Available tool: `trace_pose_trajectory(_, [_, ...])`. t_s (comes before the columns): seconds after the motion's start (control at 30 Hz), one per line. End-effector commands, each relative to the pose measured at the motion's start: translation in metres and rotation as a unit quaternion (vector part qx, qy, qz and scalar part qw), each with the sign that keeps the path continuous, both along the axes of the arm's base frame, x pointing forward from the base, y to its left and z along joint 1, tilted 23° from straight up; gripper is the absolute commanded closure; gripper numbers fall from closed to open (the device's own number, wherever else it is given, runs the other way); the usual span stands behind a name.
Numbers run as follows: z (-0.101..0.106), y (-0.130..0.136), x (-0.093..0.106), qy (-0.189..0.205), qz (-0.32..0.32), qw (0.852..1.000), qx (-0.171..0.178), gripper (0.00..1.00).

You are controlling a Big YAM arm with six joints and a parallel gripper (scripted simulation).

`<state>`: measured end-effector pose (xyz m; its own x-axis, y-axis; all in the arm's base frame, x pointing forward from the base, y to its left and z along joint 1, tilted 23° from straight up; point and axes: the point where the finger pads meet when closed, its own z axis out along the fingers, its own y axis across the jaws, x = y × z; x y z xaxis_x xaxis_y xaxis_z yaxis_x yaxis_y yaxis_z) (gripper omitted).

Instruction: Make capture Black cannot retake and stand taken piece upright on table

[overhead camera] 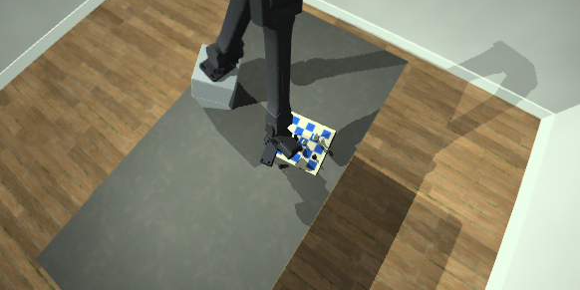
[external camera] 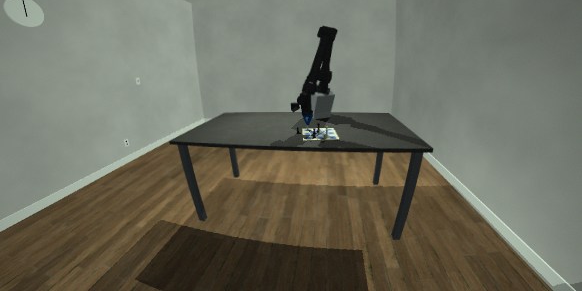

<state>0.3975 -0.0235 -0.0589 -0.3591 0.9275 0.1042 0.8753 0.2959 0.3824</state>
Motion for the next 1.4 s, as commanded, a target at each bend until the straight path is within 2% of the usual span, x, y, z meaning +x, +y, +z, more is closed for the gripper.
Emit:
trace_pose_trajectory(0.0, [0.0064,0.0009,0.0123,-0.014,-0.001,1.0,-0.004,0.64])
trace_pose_trajectory(0.27, [0.0122,0.001,0.0094,-0.02,-0.006,1.0,-0.005,0.64])
trace_pose_trajectory(1.37, [0.0121,0.0009,0.0087,-0.019,-0.004,1.0,-0.005,0.64])
